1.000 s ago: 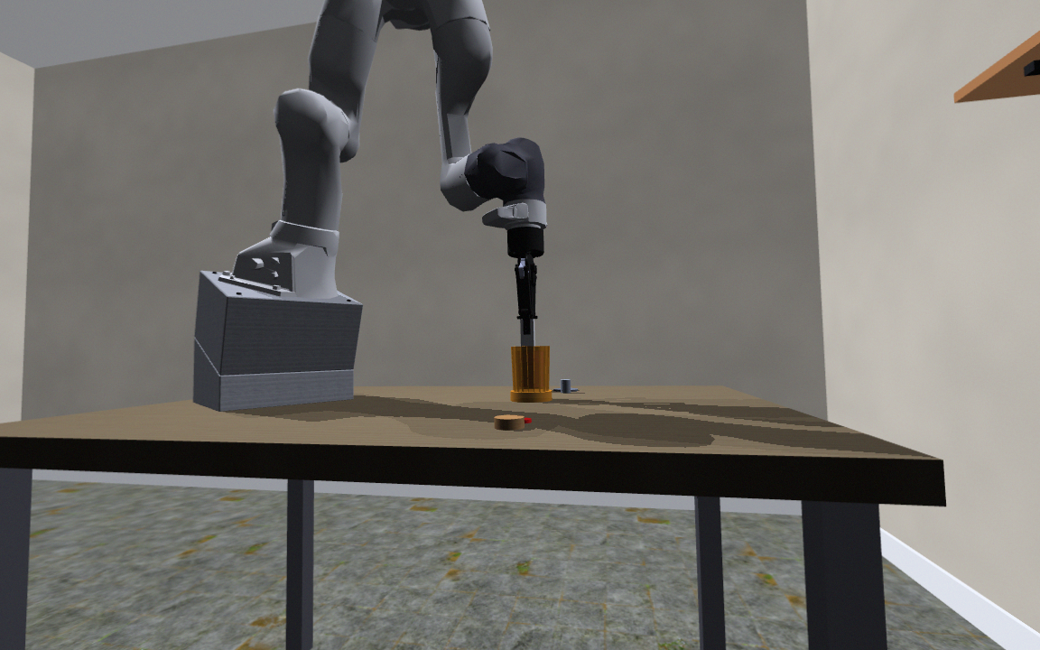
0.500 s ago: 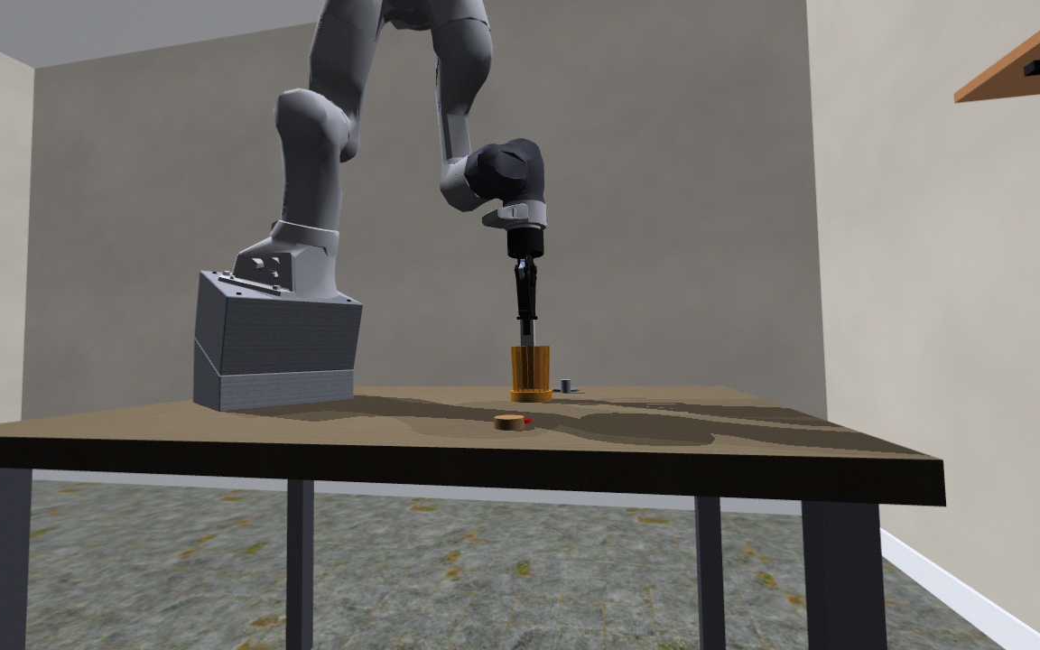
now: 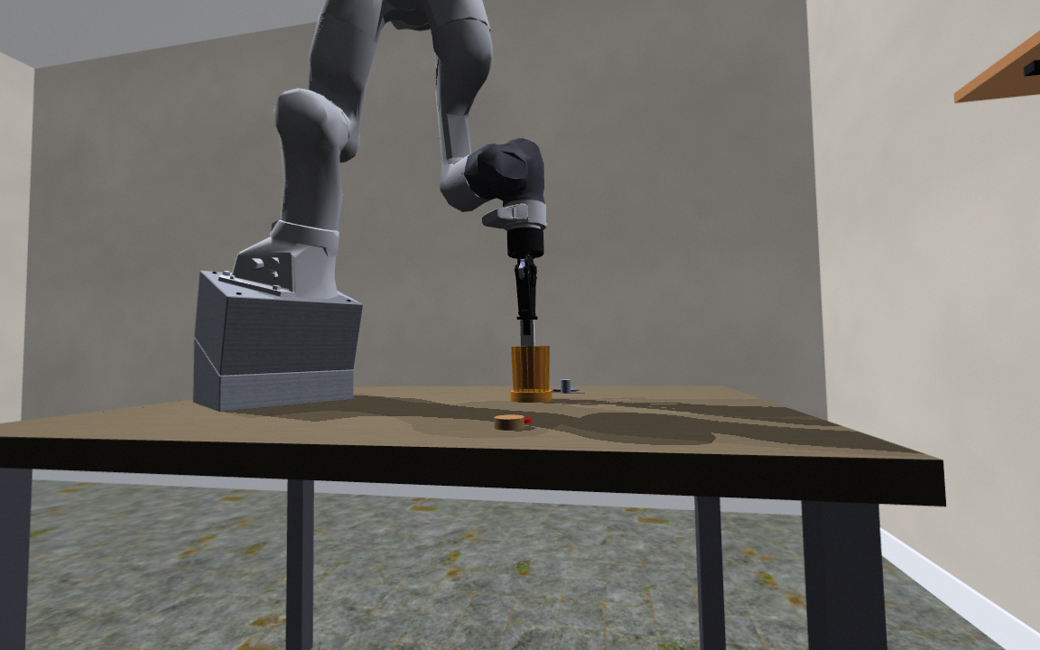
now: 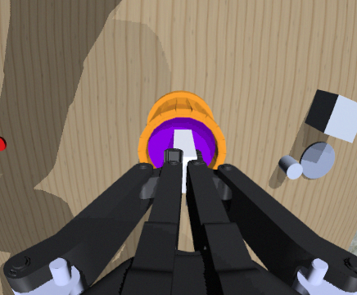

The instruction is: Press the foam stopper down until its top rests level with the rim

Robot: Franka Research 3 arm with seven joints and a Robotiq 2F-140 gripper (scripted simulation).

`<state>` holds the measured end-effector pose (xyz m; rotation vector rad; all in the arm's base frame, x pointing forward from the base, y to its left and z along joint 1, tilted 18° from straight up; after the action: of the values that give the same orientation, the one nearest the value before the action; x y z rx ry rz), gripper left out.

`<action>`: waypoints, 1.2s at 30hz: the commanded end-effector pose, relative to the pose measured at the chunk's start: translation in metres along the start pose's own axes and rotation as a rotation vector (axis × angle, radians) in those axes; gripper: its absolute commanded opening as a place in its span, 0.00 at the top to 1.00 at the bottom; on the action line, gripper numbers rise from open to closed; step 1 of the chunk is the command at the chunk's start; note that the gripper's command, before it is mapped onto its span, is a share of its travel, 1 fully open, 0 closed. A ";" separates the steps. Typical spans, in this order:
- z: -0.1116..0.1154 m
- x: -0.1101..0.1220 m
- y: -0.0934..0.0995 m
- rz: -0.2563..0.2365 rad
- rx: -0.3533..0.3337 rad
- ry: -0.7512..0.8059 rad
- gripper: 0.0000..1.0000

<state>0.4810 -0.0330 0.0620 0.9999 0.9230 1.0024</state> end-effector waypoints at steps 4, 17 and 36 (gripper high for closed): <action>-0.002 -0.002 -0.003 -0.004 0.006 -0.004 1.00; -0.002 -0.002 -0.003 -0.004 0.006 -0.004 1.00; -0.001 -0.001 0.016 -0.004 0.006 -0.004 1.00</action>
<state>0.4791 -0.0302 0.0726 1.0047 0.9086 0.9956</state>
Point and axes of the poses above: the point where the finger pads meet when closed, its own y axis back along the fingers, its own x axis across the jaws, z = x × y, the point moved 5 cm from there along y, back along the fingers, and after that the axes turned 5 degrees about -y, right-handed, at the moved point
